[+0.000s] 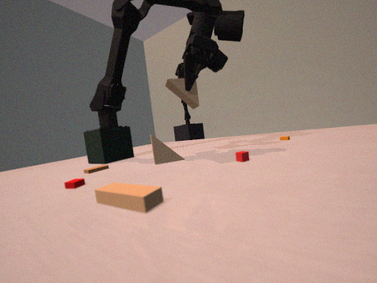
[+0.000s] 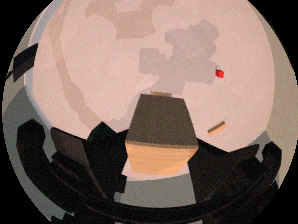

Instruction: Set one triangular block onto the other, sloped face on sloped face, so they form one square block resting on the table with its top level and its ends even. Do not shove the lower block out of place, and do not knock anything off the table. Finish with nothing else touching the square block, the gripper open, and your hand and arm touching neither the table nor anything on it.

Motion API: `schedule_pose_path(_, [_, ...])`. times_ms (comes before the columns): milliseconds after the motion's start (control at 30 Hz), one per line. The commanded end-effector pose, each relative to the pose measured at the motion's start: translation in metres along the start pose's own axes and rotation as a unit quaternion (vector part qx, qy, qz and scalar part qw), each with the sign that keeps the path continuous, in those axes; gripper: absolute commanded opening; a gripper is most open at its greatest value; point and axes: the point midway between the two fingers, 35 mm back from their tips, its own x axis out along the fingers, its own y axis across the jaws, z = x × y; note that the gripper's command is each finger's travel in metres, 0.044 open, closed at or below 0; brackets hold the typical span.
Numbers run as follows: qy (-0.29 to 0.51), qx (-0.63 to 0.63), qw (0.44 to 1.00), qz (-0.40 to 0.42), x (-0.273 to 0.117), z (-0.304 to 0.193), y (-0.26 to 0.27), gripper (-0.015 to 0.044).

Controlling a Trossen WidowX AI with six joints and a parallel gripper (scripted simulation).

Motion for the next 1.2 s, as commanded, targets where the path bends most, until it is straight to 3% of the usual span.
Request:
schedule_pose_path(0, [0.000, -0.003, 1.000, -0.003, 0.003, 0.001, -0.004, 0.0000])
schedule_pose_path(533, [0.002, -0.003, 1.000, -0.002, 0.074, 0.000, -0.004, 0.0000])
schedule_pose_path(1167, [0.003, -0.003, 1.000, -0.003, 0.108, -0.002, -0.006, 0.0000])
